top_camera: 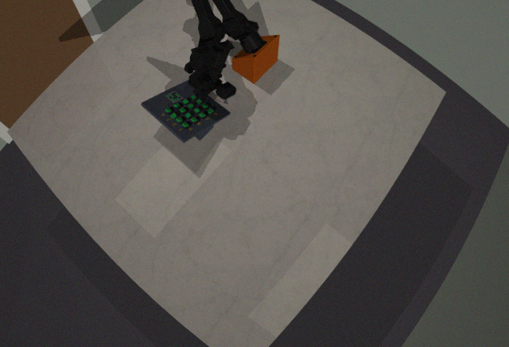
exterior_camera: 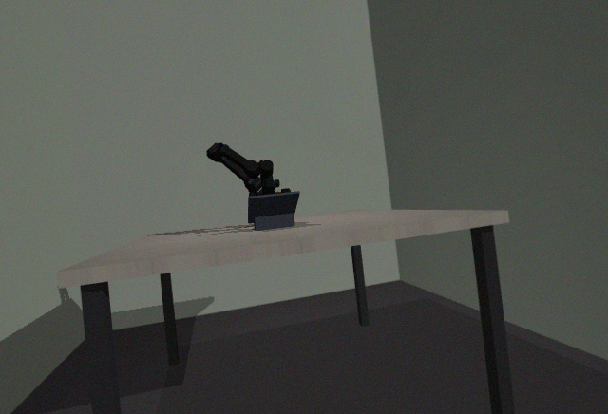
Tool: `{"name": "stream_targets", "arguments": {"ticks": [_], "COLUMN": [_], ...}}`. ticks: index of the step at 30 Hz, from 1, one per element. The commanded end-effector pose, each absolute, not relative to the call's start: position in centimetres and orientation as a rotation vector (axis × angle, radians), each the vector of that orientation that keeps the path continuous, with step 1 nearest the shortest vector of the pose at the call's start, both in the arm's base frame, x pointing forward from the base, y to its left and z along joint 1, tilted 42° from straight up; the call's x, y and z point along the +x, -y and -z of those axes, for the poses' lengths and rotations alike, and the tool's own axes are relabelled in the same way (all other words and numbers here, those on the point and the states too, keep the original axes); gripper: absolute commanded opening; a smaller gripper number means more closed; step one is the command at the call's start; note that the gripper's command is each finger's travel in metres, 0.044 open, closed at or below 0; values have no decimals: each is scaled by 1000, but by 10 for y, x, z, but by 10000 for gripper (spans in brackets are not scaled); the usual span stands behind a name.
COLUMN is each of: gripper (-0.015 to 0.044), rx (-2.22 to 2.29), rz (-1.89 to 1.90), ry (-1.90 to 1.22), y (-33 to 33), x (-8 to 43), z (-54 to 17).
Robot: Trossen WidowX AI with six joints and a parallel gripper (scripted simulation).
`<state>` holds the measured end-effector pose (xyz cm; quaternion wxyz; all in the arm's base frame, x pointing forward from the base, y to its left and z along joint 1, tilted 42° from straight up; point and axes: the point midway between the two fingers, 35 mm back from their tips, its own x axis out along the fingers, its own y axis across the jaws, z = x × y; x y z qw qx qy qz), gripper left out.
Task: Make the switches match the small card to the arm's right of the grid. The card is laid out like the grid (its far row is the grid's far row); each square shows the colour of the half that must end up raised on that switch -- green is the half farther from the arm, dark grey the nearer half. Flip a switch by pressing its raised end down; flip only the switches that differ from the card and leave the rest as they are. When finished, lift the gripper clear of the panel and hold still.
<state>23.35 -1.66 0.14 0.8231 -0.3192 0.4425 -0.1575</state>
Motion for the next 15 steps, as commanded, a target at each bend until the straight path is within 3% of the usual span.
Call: {"name": "stream_targets", "arguments": {"ticks": [1,15], "gripper": [0,0], "rx": [-682,-682], "rz": [330,330], "ry": [-944,-944], "y": [17,18], "x": [234,235], "z": [0,1]}}
